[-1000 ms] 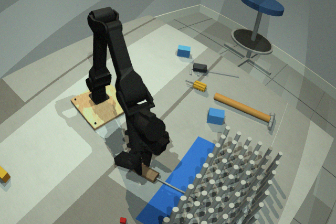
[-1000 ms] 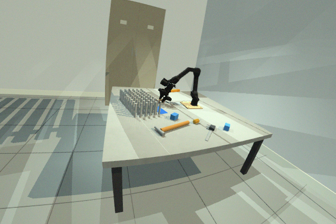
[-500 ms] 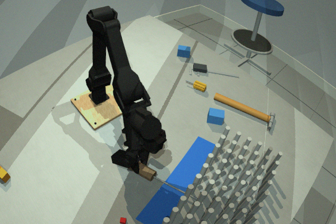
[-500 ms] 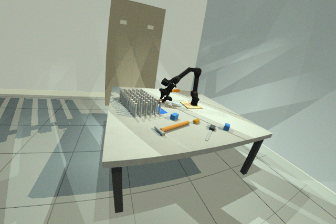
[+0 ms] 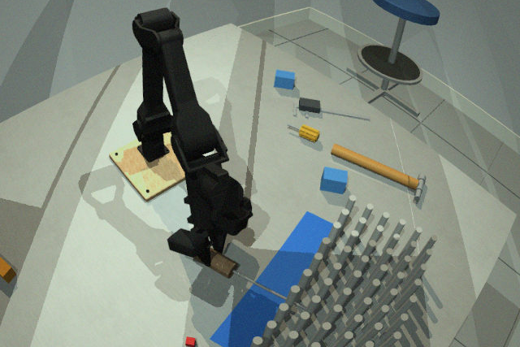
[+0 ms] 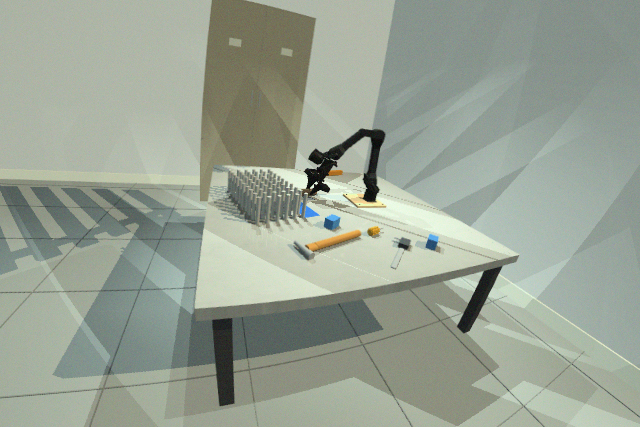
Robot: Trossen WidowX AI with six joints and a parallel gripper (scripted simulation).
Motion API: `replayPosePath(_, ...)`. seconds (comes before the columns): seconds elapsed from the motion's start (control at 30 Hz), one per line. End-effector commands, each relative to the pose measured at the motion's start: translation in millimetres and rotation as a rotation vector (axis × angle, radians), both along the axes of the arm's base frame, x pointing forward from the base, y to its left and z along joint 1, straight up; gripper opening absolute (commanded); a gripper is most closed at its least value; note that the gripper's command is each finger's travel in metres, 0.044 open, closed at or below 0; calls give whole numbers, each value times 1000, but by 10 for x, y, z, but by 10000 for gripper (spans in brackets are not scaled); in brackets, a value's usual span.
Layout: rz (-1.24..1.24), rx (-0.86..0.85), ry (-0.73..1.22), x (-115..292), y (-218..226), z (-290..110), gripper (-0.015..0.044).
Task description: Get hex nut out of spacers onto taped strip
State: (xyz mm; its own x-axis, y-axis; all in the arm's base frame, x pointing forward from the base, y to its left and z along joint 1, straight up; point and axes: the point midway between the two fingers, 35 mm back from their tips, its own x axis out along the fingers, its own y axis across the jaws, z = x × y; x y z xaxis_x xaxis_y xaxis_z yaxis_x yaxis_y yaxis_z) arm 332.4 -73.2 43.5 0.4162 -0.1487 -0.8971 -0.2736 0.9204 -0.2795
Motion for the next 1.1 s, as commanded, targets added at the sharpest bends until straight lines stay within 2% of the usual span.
replayPosePath(0.0, 5, 0, -1, -35, -3, 6, 0)
replayPosePath(1.07, 4, -1, 1, -260, -74, 0, 0)
